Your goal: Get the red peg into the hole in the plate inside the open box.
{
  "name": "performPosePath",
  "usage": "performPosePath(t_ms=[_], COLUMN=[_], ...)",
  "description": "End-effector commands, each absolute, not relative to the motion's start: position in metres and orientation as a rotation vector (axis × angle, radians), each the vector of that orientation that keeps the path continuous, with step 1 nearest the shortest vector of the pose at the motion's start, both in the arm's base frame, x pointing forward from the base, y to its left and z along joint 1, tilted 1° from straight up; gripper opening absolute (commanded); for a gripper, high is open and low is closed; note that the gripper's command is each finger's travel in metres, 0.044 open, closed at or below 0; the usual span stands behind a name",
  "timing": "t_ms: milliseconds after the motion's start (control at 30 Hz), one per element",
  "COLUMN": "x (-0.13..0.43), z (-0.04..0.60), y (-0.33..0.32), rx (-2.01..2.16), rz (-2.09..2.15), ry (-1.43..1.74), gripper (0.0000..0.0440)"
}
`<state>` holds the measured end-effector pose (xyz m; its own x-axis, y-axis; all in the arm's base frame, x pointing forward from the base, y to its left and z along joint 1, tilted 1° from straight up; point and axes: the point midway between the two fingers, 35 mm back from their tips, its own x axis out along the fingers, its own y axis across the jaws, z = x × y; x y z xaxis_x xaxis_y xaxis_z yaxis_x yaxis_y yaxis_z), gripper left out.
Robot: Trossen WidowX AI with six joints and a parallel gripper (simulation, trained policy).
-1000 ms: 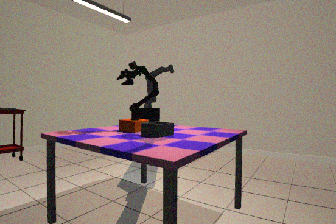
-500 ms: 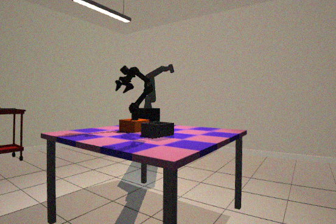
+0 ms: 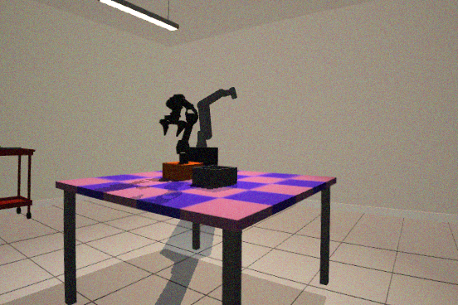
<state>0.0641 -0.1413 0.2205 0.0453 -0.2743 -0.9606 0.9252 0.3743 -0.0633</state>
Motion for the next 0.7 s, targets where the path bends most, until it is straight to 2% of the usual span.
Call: performPosePath(t_ms=[0,667], x=[0.078,0.143], z=[0.207,0.162], y=[-0.134,-0.064], rx=[0.743,0.674], rz=[-1.018,-0.905], ry=[1.238,1.477], gripper=[0.0440,0.0440])
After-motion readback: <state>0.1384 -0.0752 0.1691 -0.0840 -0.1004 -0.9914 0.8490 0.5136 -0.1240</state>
